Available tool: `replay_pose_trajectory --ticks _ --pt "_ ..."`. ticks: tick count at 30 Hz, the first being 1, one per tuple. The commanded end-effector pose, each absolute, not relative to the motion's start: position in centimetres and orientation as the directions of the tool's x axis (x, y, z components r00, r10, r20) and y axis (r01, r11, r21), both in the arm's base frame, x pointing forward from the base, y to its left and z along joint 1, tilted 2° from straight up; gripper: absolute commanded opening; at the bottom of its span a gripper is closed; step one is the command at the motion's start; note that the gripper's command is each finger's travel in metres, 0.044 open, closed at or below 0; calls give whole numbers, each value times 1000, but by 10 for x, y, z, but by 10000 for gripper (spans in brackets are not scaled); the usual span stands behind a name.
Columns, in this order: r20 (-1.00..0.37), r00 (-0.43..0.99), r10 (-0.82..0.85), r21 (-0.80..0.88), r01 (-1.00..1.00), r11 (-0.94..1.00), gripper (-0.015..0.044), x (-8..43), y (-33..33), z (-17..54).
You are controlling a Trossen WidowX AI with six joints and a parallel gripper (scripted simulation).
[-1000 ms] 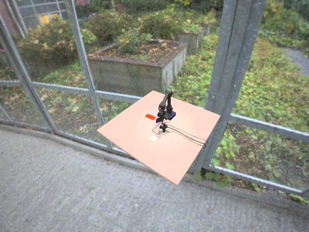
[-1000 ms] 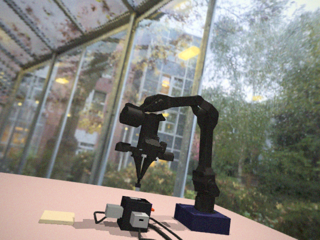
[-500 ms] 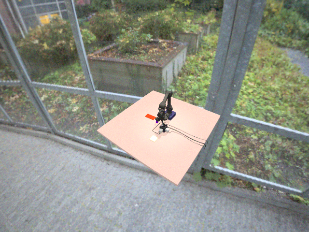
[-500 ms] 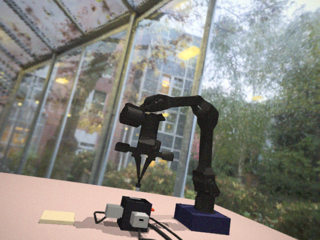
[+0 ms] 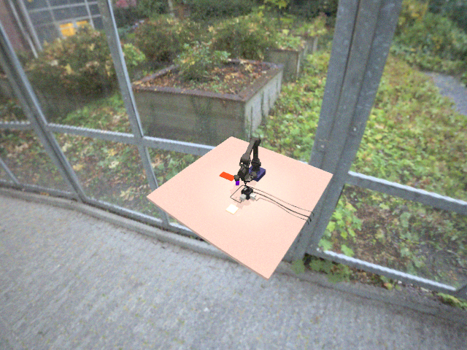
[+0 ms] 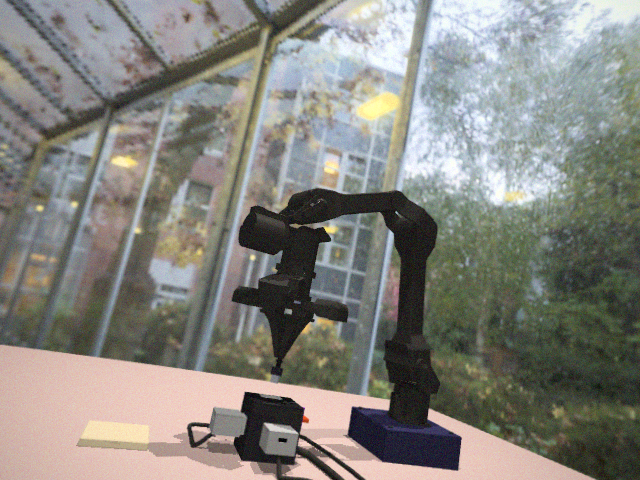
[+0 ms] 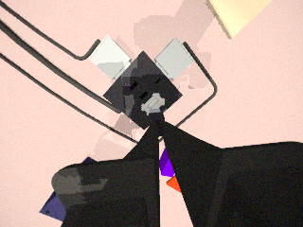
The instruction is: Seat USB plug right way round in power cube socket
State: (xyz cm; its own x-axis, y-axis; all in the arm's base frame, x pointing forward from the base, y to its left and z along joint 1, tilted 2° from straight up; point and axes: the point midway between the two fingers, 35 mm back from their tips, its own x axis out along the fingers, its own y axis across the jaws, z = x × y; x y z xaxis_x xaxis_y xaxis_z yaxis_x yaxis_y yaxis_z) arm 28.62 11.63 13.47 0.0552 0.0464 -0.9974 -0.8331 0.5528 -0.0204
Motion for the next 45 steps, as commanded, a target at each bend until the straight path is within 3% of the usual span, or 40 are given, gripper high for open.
replay_pose_trajectory --ticks 1,24,45 --pt "-997 55 46 -14 -782 623 0 286 116 134" --pt "-997 55 46 28 -293 956 0 286 116 134" --pt "-997 55 46 58 249 967 0 286 116 134"
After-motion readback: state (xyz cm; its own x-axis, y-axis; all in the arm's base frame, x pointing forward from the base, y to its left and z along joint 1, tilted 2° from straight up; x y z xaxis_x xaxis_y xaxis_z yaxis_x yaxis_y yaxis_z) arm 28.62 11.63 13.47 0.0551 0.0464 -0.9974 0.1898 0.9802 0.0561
